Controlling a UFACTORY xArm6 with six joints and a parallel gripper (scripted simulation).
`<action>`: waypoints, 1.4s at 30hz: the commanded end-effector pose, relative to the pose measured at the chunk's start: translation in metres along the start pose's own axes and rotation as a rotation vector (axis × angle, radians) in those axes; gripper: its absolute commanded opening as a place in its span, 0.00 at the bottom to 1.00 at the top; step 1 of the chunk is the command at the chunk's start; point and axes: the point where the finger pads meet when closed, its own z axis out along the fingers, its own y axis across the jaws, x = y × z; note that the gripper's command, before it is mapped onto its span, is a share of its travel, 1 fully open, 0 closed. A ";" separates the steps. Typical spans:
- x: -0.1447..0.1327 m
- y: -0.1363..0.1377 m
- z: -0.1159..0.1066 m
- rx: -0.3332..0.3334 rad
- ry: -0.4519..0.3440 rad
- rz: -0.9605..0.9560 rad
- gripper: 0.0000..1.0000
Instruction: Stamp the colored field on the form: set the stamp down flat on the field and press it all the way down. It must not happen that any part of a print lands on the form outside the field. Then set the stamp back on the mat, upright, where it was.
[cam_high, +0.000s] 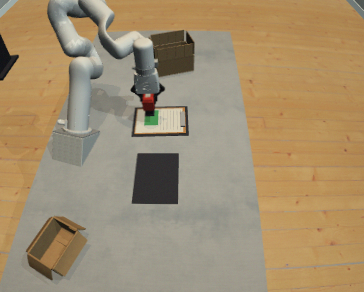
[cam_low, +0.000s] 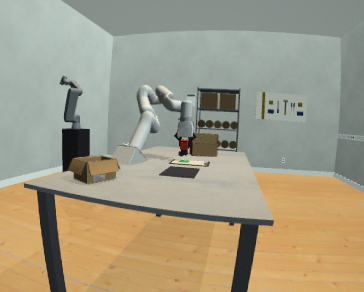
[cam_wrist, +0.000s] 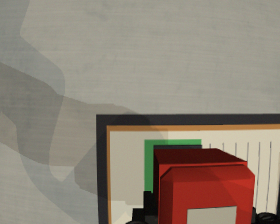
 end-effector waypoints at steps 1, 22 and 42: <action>0.000 0.001 -0.001 -0.003 -0.001 -0.002 0.29; -0.006 0.004 0.003 -0.003 -0.001 -0.002 0.29; -0.007 0.004 0.035 -0.003 -0.001 -0.002 0.29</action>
